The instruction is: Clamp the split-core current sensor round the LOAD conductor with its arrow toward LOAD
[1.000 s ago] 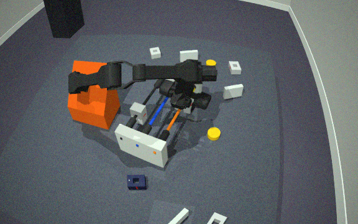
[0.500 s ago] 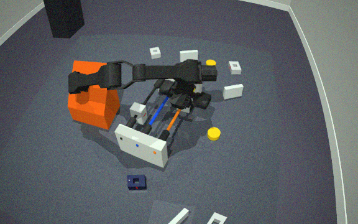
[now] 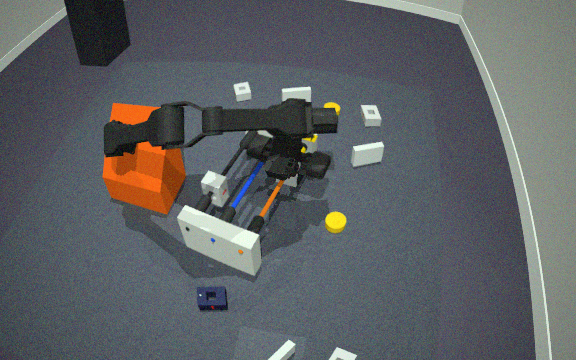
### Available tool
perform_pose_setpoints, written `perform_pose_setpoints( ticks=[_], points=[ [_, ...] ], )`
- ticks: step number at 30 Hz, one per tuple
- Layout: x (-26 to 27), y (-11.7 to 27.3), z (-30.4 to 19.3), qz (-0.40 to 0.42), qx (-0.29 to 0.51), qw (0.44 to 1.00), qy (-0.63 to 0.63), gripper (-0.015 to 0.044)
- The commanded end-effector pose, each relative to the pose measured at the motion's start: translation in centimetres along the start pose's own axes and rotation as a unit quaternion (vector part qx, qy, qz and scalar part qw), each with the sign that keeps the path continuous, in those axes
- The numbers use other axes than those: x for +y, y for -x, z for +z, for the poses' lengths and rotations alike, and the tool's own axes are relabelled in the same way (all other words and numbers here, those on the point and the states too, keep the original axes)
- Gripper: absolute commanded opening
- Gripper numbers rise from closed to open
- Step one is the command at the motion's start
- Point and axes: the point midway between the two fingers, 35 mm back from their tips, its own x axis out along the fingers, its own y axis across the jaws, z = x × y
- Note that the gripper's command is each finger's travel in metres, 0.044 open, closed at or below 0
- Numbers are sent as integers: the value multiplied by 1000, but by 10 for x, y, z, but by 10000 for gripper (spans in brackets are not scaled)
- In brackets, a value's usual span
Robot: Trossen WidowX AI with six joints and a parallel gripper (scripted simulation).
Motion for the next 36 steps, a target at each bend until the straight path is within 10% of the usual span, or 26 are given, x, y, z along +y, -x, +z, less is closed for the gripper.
perform_pose_setpoints(
  ticks=[1,8,25,36],
  points=[
    [0,0,0,0,0,1000,0,0],
    [0,0,0,0,0,1000,0,0],
    [0,1,-1,-3,0,1000,0,440],
    [0,0,0,-1,-1,1000,1,151]
  ],
)
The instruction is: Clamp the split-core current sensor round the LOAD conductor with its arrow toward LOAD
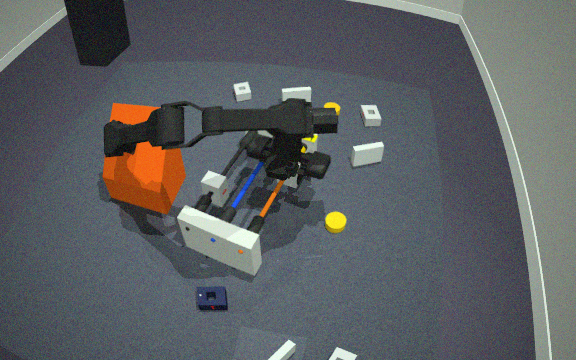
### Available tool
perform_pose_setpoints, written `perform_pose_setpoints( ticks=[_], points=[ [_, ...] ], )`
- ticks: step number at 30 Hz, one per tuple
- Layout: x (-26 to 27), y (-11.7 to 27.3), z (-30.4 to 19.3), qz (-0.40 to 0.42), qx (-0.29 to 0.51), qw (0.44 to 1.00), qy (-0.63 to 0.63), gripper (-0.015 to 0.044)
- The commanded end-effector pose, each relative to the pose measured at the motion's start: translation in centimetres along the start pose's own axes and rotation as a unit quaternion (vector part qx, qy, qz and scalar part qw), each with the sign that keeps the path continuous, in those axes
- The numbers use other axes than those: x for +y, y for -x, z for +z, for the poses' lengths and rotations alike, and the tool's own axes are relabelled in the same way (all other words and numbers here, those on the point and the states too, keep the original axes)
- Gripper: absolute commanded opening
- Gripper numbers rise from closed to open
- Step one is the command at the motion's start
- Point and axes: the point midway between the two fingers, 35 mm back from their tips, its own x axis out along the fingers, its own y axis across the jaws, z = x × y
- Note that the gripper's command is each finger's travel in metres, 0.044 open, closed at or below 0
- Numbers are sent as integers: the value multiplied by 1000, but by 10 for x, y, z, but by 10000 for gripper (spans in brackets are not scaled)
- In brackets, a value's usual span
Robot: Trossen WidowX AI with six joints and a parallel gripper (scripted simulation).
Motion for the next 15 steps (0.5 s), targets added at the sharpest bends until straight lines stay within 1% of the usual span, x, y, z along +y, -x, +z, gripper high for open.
perform_pose_setpoints(
  ticks=[1,12,14,15],
  points=[
    [0,0,0,0,0,1000,0,140],
    [0,0,0,0,0,1000,0,67],
    [0,1,0,1,0,1000,0,15],
    [0,1,0,1,0,1000,0,0]
  ],
)
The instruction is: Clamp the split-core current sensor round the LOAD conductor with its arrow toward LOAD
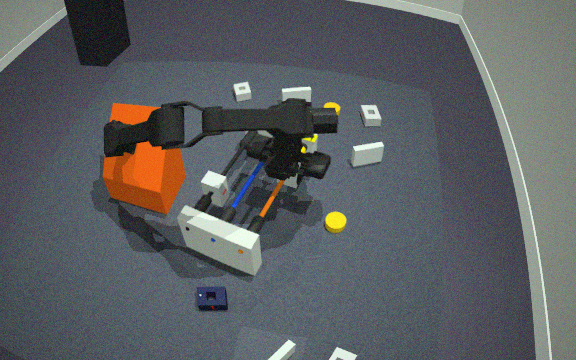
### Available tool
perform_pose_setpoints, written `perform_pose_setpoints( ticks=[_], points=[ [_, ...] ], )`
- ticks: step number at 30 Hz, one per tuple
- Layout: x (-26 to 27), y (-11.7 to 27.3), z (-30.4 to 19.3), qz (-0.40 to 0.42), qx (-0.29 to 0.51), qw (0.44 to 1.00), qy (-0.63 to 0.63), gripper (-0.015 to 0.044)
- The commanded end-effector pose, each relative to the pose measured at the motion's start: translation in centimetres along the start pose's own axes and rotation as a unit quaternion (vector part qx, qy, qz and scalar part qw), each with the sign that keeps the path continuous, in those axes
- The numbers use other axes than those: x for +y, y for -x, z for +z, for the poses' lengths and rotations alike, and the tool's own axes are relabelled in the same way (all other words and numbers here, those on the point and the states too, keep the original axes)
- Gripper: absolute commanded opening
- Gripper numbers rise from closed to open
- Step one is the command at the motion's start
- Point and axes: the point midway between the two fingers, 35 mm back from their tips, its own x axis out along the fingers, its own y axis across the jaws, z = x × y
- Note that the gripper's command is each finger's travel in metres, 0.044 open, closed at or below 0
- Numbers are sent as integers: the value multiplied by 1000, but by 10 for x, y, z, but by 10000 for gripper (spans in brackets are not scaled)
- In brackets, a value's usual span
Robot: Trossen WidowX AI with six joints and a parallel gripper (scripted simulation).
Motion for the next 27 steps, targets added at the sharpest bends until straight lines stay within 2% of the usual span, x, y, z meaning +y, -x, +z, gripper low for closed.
perform_pose_setpoints(
  ticks=[1,27],
  points=[
    [0,2,0,1,0,1000,-1,0],
    [-4,0,0,22,0,1000,1,0]
  ],
)
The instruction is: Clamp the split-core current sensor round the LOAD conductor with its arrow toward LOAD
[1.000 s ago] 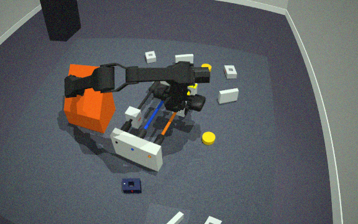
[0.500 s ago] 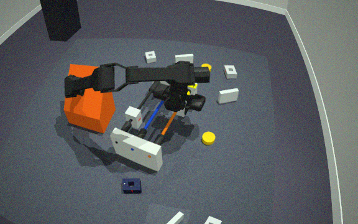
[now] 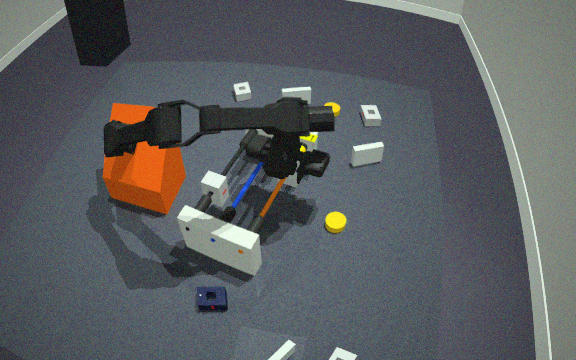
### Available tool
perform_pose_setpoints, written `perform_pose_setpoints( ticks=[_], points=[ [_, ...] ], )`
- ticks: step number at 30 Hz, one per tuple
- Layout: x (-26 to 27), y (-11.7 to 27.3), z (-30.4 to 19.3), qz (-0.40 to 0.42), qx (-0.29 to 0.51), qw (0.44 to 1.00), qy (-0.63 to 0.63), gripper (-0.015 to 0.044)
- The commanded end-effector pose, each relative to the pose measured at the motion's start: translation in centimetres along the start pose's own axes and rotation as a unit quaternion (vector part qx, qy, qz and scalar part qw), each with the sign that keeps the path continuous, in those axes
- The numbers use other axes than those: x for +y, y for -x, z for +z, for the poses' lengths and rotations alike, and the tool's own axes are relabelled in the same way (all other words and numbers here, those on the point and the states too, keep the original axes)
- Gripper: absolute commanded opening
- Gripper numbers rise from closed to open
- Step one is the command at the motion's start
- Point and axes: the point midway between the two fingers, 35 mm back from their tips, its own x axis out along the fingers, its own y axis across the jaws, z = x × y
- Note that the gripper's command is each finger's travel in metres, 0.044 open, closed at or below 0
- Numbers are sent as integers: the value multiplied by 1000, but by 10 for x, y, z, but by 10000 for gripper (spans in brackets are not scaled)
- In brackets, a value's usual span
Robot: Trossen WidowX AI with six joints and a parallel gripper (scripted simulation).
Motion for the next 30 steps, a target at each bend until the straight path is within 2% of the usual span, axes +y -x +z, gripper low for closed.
perform_pose_setpoints(
  ticks=[1,13,23,30],
  points=[
    [-3,1,2,1,-2,1000,3,0],
    [-3,-4,1,1,-2,1000,2,0],
    [-2,0,0,1,0,1000,2,262],
    [-2,0,0,1,0,1000,2,264]
  ],
)
